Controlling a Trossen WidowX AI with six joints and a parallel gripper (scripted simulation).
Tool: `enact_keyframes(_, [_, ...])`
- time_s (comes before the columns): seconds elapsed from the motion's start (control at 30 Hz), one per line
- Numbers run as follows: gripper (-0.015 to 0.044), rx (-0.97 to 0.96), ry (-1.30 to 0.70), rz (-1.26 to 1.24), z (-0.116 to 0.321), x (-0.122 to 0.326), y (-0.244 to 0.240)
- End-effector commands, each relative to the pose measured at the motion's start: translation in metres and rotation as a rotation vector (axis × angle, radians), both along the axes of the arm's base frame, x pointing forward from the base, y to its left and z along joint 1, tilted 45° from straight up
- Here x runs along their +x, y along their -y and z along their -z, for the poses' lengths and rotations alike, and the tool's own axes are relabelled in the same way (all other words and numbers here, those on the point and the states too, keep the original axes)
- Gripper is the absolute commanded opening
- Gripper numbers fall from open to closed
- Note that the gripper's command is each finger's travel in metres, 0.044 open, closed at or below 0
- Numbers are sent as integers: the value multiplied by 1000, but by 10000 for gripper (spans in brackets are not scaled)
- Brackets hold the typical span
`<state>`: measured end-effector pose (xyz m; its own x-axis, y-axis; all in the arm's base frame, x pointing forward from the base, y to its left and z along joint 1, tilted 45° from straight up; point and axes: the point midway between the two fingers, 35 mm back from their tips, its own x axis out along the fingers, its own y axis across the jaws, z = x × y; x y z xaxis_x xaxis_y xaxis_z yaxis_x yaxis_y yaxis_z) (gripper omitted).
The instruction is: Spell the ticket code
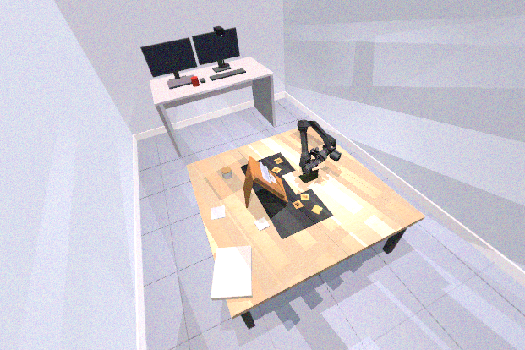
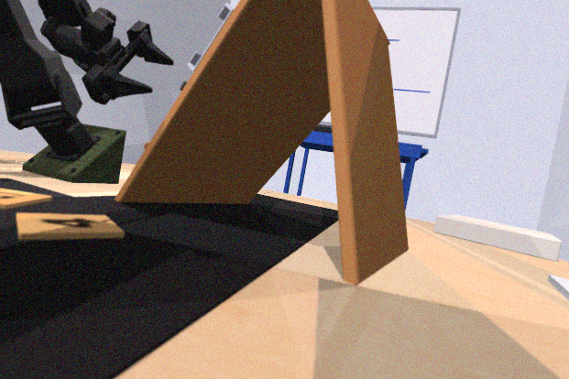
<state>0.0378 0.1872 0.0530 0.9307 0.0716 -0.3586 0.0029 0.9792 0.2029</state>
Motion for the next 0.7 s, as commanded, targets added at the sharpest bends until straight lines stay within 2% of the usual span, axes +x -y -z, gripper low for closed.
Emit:
enact_keyframes(0.0, [426, -7, 1, 3, 0, 2, 0])
enact_keyframes(0.03, [440, -26, 3, 12, -1, 6, 0])
enact_keyframes(0.33, [440, -403, 15, 171, -21, 86, 24])
enact_keyframes(0.67, [440, -871, -70, 341, -49, 158, 88])
